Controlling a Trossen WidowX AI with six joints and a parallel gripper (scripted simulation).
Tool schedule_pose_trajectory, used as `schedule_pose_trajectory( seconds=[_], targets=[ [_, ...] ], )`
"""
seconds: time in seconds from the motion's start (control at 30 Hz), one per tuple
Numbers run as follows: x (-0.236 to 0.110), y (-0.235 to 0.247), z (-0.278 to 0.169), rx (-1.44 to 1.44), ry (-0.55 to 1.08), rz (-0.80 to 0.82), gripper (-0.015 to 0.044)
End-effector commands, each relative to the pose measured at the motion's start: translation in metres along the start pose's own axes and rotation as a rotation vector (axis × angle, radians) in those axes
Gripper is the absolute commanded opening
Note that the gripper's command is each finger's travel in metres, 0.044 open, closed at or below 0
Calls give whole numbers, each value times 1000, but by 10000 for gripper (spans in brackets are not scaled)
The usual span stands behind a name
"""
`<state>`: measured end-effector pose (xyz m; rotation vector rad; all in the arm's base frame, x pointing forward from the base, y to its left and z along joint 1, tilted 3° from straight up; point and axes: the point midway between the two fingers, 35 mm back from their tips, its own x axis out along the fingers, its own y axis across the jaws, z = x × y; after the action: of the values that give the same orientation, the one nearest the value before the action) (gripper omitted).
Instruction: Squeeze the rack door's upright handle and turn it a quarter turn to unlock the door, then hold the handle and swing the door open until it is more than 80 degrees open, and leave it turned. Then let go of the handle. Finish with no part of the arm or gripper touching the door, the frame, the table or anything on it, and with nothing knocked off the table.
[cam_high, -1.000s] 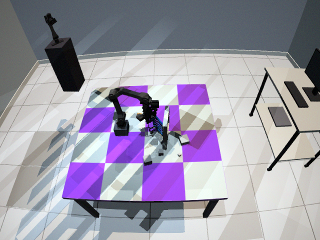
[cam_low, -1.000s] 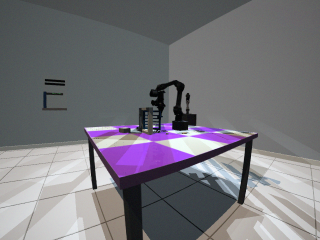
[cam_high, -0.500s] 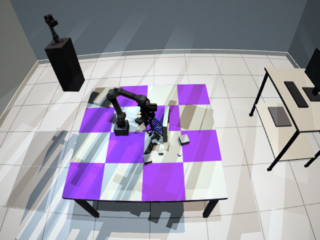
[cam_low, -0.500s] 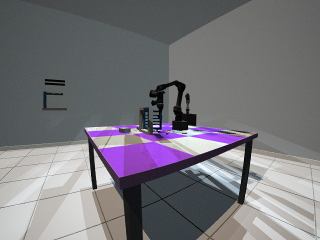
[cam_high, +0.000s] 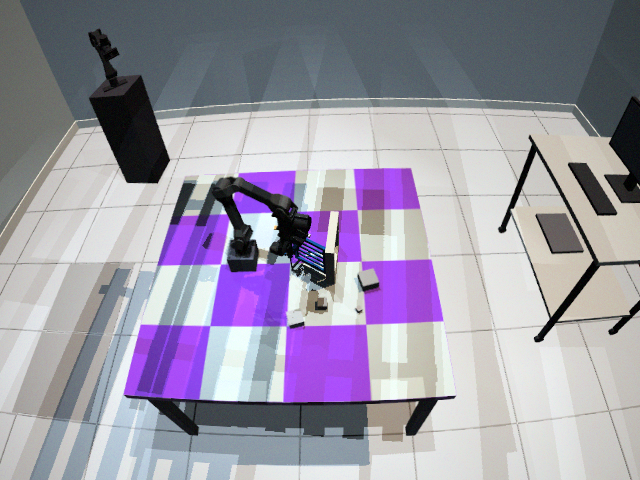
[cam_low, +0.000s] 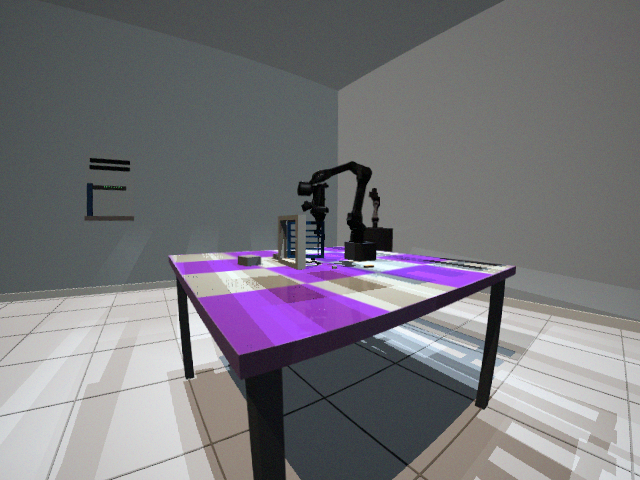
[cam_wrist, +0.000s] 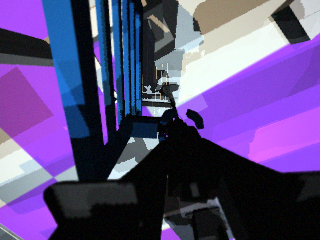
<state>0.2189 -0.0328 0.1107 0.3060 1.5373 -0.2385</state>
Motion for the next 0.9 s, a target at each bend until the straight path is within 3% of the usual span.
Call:
schedule_pose_trajectory(
  seconds=[0.0, 0.87],
  targets=[
    [0, -7, 2, -70, -6, 2, 23],
    [0, -54, 23, -404, -7, -4, 23]
  ],
)
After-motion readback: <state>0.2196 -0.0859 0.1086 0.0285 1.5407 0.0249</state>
